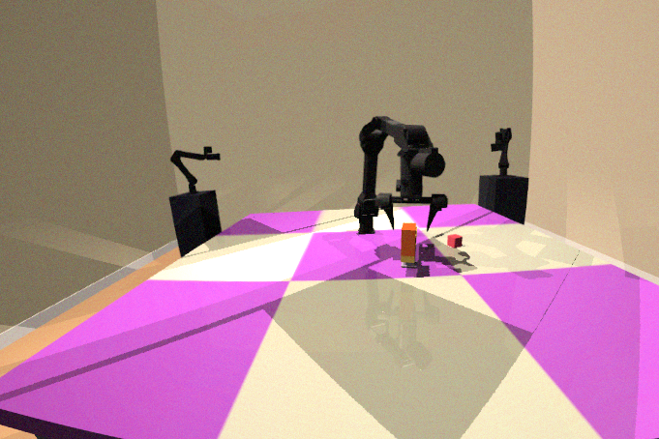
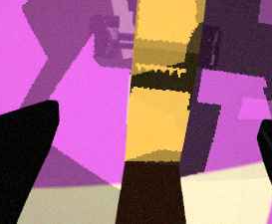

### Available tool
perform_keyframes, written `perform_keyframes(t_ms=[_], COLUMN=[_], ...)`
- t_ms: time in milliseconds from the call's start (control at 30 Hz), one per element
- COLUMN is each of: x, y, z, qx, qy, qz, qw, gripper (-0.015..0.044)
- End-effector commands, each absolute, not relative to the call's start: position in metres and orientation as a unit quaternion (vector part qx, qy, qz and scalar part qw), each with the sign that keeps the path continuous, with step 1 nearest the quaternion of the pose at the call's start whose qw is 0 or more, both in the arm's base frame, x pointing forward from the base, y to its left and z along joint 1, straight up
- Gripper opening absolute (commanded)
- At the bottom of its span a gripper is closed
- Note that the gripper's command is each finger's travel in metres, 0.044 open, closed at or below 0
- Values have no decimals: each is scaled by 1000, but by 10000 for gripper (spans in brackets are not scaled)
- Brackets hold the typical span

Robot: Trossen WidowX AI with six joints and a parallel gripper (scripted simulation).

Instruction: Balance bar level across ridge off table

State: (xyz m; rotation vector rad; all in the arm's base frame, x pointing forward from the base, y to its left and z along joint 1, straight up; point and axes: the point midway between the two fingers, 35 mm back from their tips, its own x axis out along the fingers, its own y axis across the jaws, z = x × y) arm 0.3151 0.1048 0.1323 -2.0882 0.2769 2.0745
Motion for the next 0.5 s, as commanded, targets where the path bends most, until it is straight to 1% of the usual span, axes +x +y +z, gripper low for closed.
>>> perform_keyframes(t_ms=[0, 467], x=[314, 313], y=[104, 104], z=[182, 191], qx=[-711, -710], qy=[90, 90], qz=[691, 691], qw=[96, 96], gripper=[440, 440])
